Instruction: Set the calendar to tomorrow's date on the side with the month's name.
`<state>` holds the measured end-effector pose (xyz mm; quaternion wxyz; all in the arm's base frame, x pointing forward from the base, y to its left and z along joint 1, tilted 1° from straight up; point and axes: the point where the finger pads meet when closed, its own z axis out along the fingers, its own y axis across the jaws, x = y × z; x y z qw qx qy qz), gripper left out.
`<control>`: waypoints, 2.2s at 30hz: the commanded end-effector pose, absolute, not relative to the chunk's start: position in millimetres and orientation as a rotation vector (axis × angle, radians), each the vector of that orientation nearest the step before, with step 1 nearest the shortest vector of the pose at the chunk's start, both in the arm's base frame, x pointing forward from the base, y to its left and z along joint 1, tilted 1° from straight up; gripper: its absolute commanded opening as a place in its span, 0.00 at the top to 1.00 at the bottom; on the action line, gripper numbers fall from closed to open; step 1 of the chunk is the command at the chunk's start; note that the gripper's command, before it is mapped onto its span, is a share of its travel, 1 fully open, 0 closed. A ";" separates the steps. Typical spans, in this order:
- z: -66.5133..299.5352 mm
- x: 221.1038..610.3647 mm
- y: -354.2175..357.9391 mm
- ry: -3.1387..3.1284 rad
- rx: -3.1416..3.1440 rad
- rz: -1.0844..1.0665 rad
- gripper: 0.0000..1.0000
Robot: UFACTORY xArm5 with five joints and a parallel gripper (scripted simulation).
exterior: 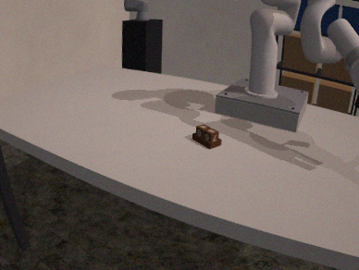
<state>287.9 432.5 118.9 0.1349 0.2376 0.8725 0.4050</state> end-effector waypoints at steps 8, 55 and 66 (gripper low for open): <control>101.7 367.6 344.5 2.564 0.657 0.817 0.00; 80.6 340.5 -54.4 3.081 0.638 0.000 0.00; 80.6 340.5 -54.4 3.081 0.638 0.000 0.00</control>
